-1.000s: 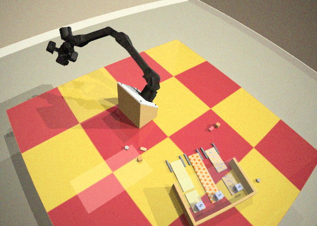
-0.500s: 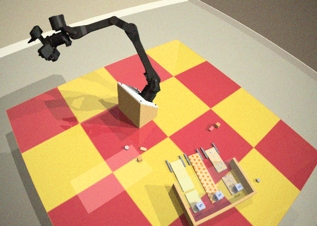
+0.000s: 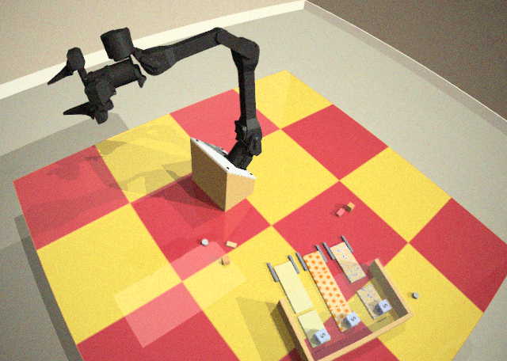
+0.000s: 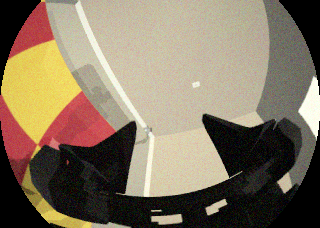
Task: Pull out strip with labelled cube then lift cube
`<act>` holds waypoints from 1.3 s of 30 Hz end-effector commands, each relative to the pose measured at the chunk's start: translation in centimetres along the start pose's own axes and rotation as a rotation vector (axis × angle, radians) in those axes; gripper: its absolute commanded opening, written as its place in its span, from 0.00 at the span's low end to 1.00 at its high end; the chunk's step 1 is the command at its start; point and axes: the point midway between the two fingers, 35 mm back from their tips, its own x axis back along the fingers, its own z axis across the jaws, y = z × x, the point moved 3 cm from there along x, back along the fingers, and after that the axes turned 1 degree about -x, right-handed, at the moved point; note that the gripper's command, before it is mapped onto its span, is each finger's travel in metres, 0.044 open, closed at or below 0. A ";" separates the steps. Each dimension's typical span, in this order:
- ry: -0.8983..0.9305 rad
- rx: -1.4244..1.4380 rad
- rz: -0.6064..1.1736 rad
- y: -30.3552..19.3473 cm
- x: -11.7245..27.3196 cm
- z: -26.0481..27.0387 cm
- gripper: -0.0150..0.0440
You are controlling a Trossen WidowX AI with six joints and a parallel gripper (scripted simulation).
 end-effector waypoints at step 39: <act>1.493 -0.316 -0.794 27.4 42.0 34.0 0.93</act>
